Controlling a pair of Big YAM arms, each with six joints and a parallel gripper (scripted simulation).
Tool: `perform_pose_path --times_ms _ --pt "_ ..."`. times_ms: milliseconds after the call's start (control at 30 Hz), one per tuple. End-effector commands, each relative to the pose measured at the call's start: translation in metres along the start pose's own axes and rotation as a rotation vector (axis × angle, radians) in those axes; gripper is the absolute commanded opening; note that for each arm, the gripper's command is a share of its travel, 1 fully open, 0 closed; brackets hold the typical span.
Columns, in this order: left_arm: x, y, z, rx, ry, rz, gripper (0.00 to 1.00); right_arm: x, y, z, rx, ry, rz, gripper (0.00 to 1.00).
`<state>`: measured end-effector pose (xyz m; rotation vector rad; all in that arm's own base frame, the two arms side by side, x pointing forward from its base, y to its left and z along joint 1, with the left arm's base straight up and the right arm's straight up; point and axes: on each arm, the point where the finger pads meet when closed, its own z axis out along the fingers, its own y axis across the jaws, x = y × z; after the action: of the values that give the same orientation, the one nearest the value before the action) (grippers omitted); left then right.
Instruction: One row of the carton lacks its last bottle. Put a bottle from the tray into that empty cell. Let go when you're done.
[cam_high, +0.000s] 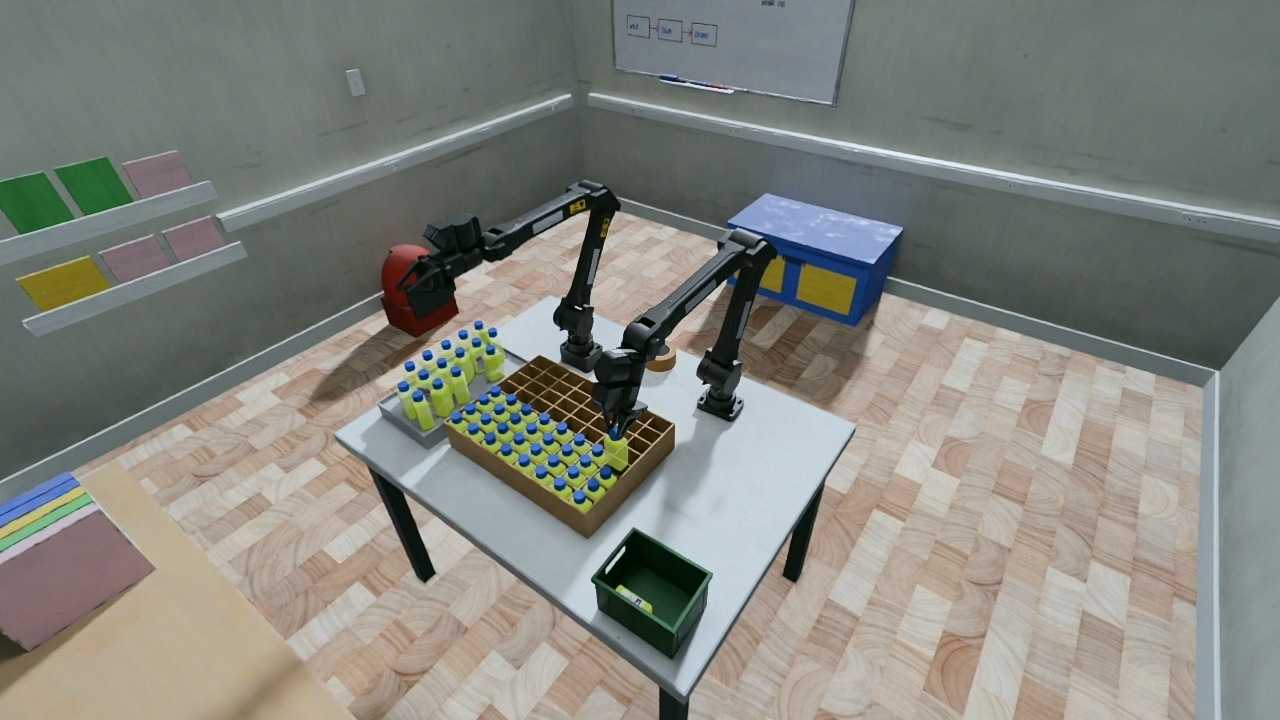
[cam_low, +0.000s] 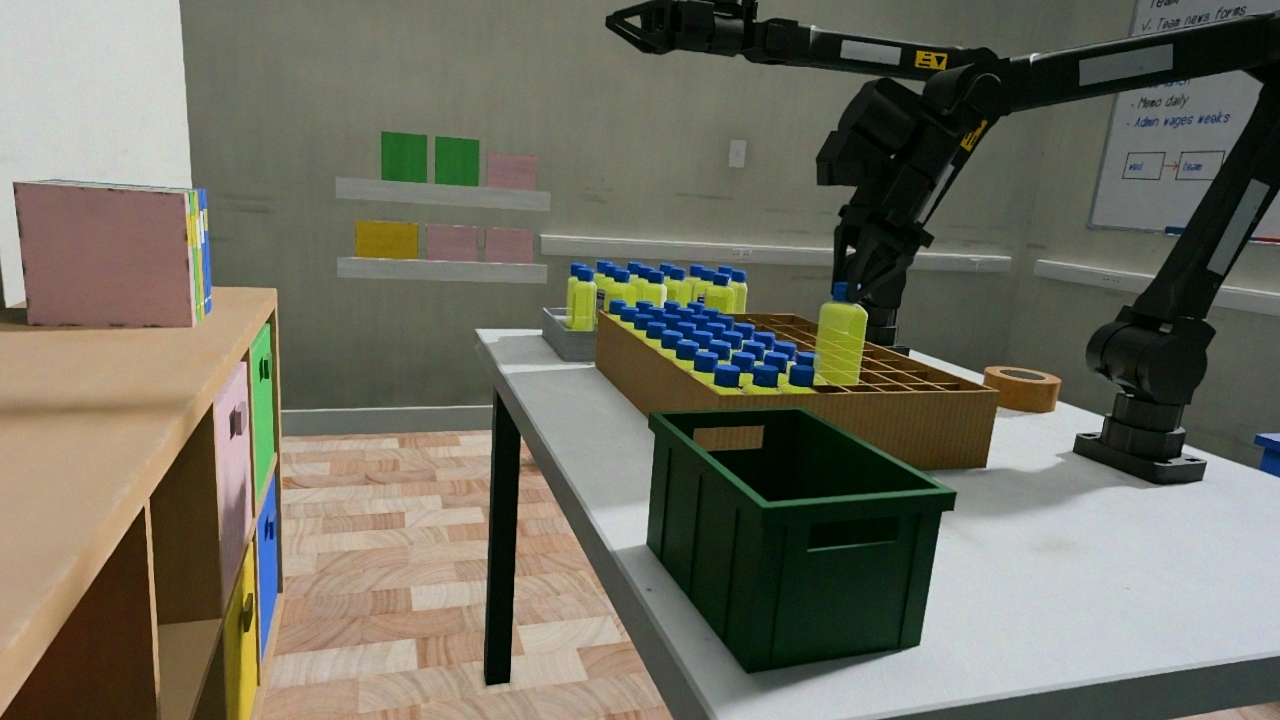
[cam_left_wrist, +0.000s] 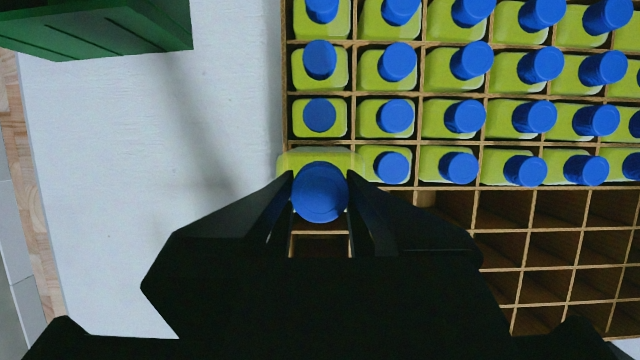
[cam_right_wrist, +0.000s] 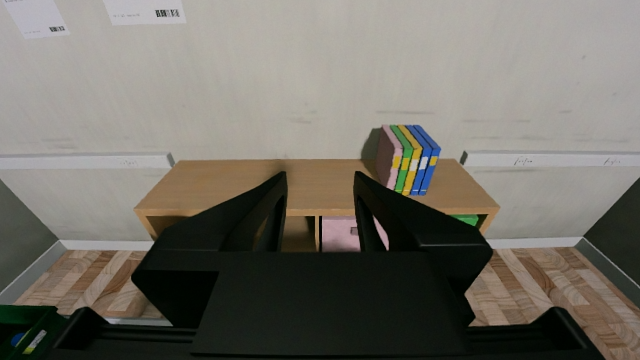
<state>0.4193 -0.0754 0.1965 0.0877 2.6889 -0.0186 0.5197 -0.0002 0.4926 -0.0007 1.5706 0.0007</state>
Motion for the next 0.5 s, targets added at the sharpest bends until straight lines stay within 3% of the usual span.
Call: perform_pose_path --times_ms 0,233,333,467 --pt "-0.003 -0.003 -0.011 0.006 -0.046 -0.001 0.29 -0.009 -0.006 -0.007 0.014 -0.025 0.014 0.42" --pt "-0.020 -0.004 -0.024 0.010 -0.073 -0.004 0.29 -0.009 -0.006 -0.007 0.014 -0.025 0.014 0.42" --pt "0.003 -0.003 0.011 0.000 0.001 -0.001 0.29 -0.009 -0.006 -0.007 0.014 -0.025 0.014 0.42" --pt "-0.001 -0.003 0.009 0.003 -0.020 -0.003 0.29 -0.009 -0.006 -0.007 0.014 -0.025 0.014 0.42"
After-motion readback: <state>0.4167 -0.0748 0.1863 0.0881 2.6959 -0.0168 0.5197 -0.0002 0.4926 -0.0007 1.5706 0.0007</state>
